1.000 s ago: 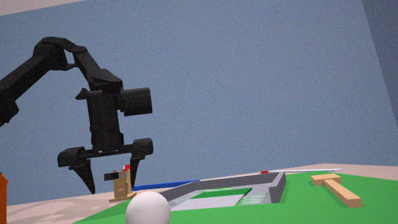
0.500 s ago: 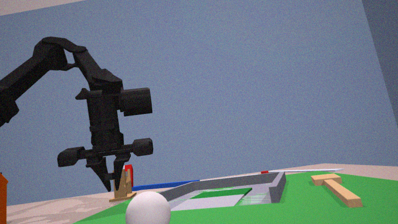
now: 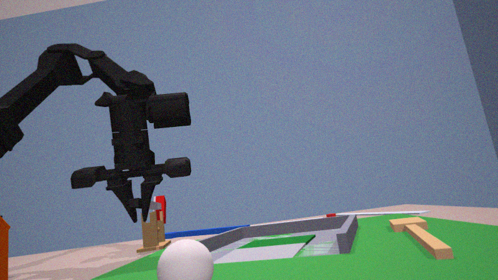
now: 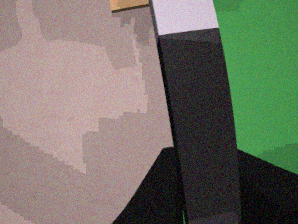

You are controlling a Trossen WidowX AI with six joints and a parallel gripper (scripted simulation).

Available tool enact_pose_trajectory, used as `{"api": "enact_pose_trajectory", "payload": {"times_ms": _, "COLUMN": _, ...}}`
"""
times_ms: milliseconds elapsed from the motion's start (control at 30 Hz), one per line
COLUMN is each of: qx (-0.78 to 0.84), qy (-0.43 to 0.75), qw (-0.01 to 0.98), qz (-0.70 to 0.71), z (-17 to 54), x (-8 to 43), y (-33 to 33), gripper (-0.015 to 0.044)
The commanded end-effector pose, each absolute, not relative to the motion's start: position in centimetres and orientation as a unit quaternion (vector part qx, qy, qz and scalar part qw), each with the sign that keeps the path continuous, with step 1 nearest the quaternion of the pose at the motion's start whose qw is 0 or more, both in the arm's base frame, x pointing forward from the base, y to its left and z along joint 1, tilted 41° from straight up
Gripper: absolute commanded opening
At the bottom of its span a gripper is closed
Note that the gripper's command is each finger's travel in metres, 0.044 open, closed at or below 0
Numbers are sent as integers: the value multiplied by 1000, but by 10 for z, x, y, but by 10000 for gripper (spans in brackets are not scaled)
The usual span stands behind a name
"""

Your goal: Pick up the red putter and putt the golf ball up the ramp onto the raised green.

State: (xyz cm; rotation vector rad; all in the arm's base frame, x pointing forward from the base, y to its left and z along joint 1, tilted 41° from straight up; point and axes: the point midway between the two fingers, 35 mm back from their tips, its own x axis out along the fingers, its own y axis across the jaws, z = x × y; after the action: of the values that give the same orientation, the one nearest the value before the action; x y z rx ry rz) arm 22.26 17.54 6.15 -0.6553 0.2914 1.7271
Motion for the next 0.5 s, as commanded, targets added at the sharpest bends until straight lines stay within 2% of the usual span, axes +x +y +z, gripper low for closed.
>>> {"api": "enact_pose_trajectory", "payload": {"times_ms": 0, "qx": -286, "qy": 117, "qw": 596, "qz": 741, "z": 78, "x": 226, "y": 164, "gripper": 0}}
{"api": "enact_pose_trajectory", "payload": {"times_ms": 333, "qx": -282, "qy": 115, "qw": 597, "qz": 742, "z": 116, "x": 224, "y": 135, "gripper": 0}}
{"api": "enact_pose_trajectory", "payload": {"times_ms": 467, "qx": -281, "qy": 124, "qw": 598, "qz": 741, "z": 110, "x": 225, "y": 134, "gripper": 0}}
